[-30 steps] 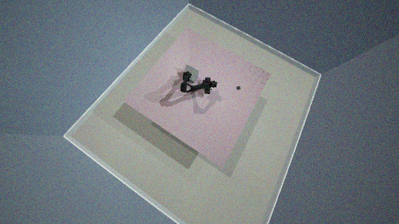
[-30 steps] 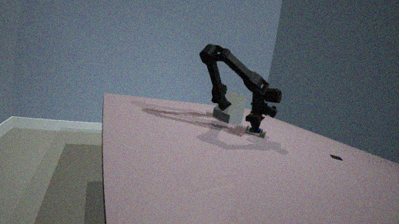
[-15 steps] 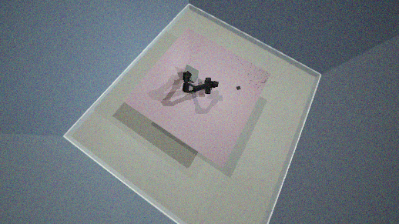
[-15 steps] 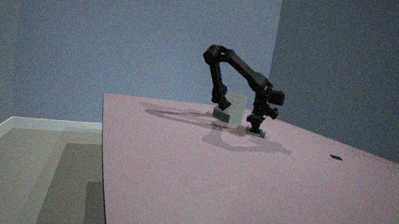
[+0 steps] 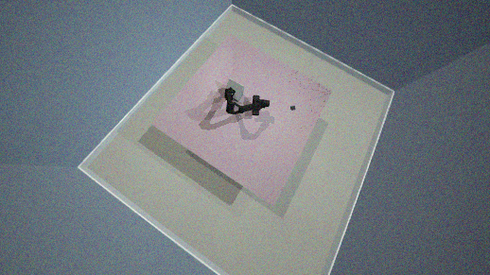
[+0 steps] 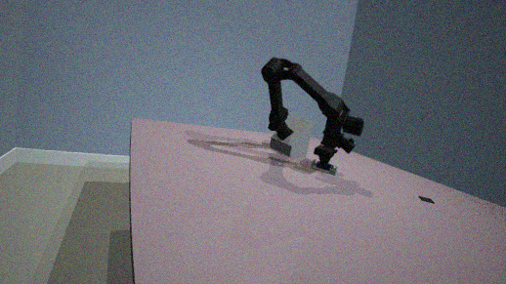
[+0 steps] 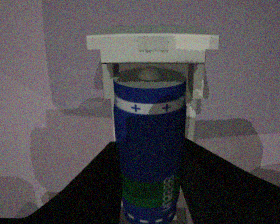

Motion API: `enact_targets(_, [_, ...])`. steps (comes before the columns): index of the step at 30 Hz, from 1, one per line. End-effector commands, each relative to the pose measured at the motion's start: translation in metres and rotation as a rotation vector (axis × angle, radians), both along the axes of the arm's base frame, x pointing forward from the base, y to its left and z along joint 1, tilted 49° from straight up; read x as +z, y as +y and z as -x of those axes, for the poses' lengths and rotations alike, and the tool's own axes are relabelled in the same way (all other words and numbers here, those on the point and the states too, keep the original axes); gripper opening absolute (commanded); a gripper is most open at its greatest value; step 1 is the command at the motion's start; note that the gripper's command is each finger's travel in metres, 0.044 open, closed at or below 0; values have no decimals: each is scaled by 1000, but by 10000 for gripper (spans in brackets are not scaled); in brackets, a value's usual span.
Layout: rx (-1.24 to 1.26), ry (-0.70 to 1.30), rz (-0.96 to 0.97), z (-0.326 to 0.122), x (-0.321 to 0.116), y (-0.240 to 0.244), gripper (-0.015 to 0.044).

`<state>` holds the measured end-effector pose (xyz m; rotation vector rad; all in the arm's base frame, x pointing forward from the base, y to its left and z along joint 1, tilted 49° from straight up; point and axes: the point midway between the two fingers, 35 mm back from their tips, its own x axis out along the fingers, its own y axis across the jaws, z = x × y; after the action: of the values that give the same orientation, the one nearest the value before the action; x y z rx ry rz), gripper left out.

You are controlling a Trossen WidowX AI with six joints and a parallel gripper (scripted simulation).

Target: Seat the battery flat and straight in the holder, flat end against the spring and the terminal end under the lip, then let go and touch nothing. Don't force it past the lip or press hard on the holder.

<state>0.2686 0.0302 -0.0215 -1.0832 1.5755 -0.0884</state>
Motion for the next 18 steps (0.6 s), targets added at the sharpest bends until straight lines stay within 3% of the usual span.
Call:
enact_targets(1, [-6, 5, 11, -2, 0, -1, 87])
enact_targets(18, [-16, 15, 14, -10, -3, 4, 87])
